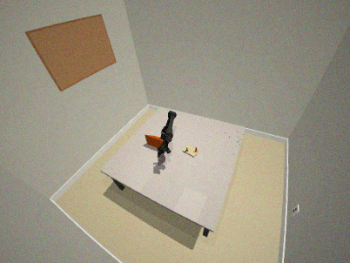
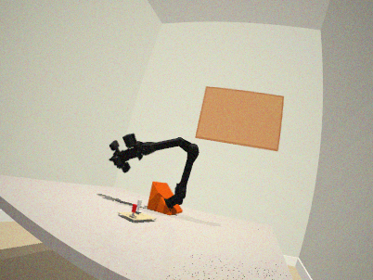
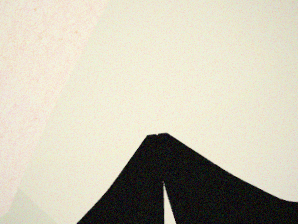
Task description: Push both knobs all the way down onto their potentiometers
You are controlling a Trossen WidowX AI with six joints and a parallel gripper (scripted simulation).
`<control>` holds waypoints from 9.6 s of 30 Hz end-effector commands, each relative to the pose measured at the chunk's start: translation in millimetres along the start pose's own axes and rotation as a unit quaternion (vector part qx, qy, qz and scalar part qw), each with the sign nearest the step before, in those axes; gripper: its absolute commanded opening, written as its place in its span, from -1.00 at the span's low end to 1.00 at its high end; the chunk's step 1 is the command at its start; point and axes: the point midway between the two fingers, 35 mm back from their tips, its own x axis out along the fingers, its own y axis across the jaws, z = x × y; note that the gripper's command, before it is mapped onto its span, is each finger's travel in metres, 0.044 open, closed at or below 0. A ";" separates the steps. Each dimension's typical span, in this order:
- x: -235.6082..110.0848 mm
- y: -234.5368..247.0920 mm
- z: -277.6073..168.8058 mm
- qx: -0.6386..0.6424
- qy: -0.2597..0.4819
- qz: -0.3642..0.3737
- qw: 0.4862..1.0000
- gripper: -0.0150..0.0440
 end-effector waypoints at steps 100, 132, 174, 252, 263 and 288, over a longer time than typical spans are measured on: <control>-237.7 110.1 239.2 0.123 -0.287 0.472 0.824 -0.49; -233.4 118.2 245.9 0.123 -0.287 0.472 0.824 -0.49; -226.4 131.3 256.8 0.123 -0.287 0.473 0.824 -0.49; -219.1 144.9 268.2 0.123 -0.288 0.473 0.824 -0.49; -218.9 145.3 268.5 0.123 -0.288 0.473 0.824 -0.49; -218.5 146.0 269.1 0.123 -0.288 0.473 0.824 -0.49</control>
